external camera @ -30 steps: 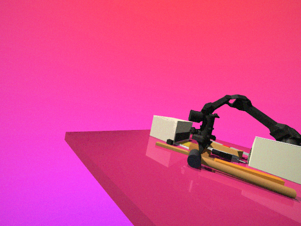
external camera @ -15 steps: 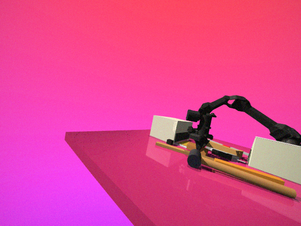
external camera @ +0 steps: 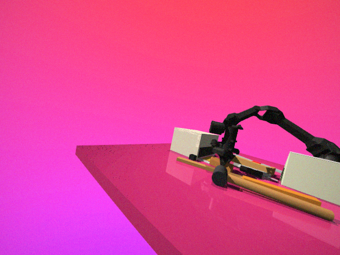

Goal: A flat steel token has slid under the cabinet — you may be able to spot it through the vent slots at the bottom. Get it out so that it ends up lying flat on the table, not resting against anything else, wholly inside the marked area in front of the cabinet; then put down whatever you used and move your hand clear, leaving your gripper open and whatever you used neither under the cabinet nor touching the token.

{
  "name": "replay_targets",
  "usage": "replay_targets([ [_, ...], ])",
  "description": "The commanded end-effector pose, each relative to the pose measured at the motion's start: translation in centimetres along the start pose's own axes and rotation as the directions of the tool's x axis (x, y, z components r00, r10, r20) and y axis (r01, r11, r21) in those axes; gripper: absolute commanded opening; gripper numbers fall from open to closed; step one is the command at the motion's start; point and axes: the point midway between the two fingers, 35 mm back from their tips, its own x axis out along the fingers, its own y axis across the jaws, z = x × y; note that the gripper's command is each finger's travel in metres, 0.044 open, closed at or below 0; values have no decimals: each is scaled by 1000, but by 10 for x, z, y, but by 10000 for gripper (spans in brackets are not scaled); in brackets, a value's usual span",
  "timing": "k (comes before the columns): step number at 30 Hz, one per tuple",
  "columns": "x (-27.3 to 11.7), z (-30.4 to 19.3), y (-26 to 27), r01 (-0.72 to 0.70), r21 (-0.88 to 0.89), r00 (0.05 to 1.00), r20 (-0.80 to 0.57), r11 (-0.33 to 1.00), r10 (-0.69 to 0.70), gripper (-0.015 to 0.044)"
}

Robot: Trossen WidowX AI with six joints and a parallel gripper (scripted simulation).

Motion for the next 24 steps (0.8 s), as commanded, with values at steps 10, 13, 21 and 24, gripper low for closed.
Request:
replay_targets([
  [10,2,2,-15,-1,-1,1000,0,1000,1,0],
  [13,2,2,-17,0,-1,1000,0,1000,0,0],
  [21,2,2,-24,0,-1,1000,0,1000,0,0],
  [24,2,1,-24,0,-1,1000,0,1000,0,0],
])
